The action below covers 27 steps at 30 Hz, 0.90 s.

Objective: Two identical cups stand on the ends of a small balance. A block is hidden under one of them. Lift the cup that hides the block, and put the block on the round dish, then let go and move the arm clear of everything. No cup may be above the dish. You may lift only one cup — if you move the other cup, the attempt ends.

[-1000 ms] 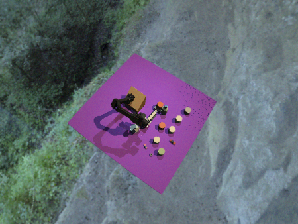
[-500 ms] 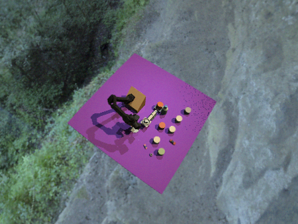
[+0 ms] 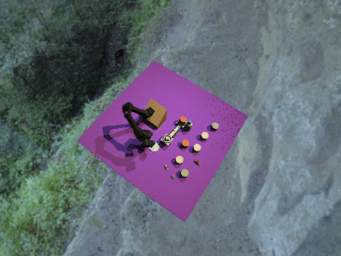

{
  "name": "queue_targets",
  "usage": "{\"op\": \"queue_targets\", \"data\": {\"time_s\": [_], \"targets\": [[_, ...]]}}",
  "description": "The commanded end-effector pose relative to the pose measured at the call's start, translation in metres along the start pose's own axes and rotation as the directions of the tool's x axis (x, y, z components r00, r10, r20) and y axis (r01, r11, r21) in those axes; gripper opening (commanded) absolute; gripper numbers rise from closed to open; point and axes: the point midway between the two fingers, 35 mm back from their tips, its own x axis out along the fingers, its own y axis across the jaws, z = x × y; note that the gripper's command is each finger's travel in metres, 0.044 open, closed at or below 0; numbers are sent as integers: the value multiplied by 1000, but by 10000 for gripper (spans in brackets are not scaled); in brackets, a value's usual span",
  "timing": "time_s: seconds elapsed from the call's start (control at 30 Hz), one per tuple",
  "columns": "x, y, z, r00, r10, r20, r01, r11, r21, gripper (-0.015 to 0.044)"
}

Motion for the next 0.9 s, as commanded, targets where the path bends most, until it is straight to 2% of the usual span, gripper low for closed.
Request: {"op": "queue_targets", "data": {"time_s": [0.0, 0.27, 0.53, 0.87], "targets": [[1, 14, -6, 1000, -11, -24, 11, 1000, -4, 0], [8, 27, -12, 999, -8, -46, 8, 1000, -8, 0], [41, 27, -13, 999, -7, -48, 7, 1000, -9, 0], [48, 27, -14, 999, -7, -48, 7, 1000, -9, 0]]}}
